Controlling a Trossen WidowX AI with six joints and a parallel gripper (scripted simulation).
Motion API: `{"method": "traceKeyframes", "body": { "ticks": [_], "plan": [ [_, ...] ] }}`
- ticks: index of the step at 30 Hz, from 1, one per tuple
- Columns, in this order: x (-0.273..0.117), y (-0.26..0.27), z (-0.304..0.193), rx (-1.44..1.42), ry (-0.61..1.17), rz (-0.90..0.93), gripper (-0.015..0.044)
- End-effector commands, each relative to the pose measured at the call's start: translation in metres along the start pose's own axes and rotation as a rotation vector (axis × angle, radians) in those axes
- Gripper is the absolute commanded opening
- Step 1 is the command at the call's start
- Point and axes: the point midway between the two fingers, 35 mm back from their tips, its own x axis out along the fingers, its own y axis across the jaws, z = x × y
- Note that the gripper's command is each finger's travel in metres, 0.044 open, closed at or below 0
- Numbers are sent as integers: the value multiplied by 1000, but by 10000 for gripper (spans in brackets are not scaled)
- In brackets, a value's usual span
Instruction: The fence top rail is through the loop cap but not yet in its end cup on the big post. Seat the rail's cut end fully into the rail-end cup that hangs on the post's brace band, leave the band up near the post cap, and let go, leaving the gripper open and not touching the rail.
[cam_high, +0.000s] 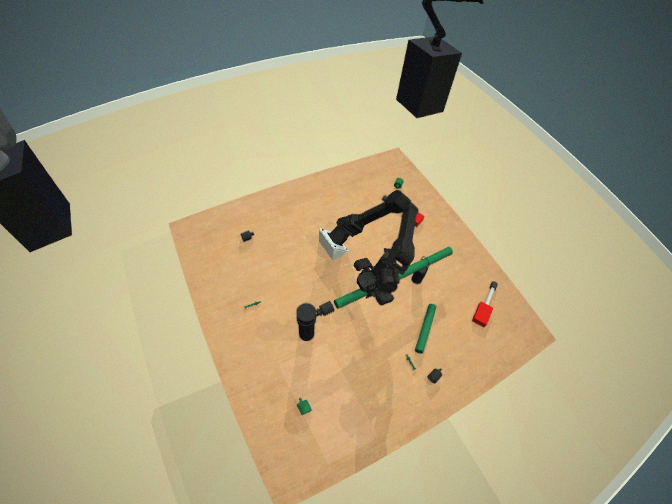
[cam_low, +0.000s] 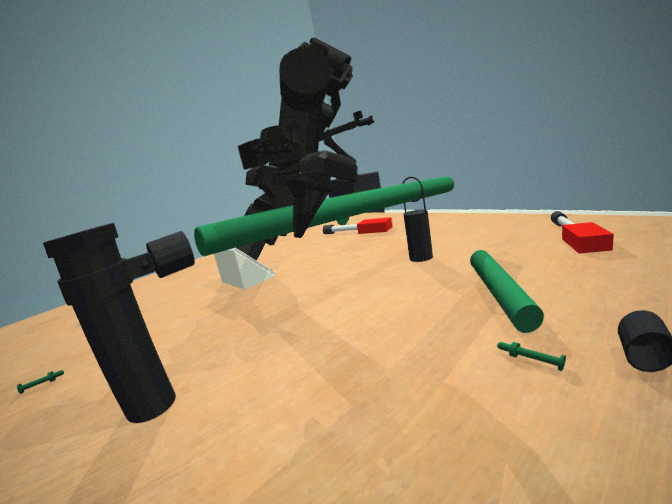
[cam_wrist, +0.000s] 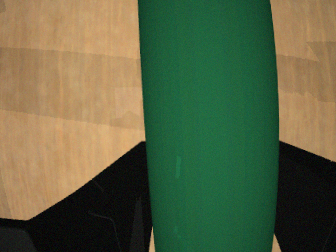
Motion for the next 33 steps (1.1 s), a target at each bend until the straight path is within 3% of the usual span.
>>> {"method": "traceKeyframes", "body": {
  "ticks": [1, 33],
  "plan": [
    [-1, -2, 5, 6, -12, 5, 0],
    [8, -2, 21, 1, 2, 1, 0]
  ]
}}
